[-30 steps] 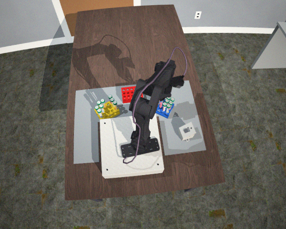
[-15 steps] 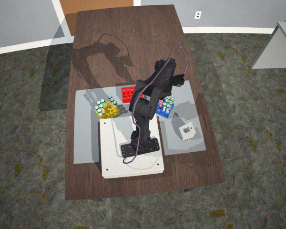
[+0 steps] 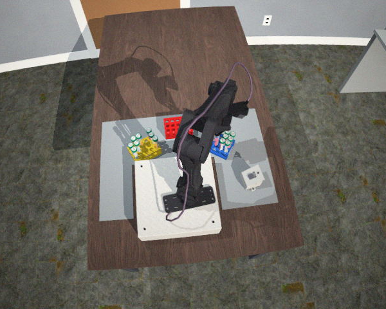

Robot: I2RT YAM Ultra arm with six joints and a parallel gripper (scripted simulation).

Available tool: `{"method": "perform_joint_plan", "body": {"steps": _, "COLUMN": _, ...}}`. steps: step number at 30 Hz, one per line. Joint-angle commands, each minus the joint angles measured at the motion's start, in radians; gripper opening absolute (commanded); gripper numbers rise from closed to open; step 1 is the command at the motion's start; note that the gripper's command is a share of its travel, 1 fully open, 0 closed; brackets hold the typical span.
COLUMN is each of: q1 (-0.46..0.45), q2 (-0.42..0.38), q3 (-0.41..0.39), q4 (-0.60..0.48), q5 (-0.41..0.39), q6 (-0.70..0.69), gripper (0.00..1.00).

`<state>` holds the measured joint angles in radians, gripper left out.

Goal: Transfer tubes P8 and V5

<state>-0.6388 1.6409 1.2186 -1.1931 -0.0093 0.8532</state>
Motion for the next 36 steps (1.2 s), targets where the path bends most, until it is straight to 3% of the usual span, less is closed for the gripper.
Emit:
{"method": "perform_joint_plan", "body": {"steps": 1, "q1": 0.011, "q2": -0.057, "q3": -0.026, "q4": -0.017, "q5": 0.003, "q6": 0.009, "gripper": 0.00}}
{"method": "perform_joint_plan", "body": {"steps": 10, "q1": 0.018, "q2": -0.115, "q3": -0.081, "q4": -0.020, "q5": 0.002, "q6": 0.015, "gripper": 0.00}}
{"method": "perform_joint_plan", "body": {"steps": 13, "q1": 0.013, "q2": -0.124, "q3": -0.064, "q4": -0.018, "q5": 0.002, "q6": 0.014, "gripper": 0.00}}
{"method": "perform_joint_plan", "body": {"steps": 19, "q1": 0.022, "q2": -0.160, "q3": -0.123, "q4": -0.024, "q5": 0.002, "q6": 0.020, "gripper": 0.00}}
{"method": "perform_joint_plan", "body": {"steps": 21, "q1": 0.048, "q2": -0.162, "q3": -0.080, "q4": -0.016, "q5": -0.003, "q6": 0.045, "gripper": 0.00}}
{"method": "perform_joint_plan", "body": {"steps": 36, "q1": 0.218, "q2": -0.101, "q3": -0.053, "q4": 0.001, "q5": -0.004, "q6": 0.214, "gripper": 0.00}}
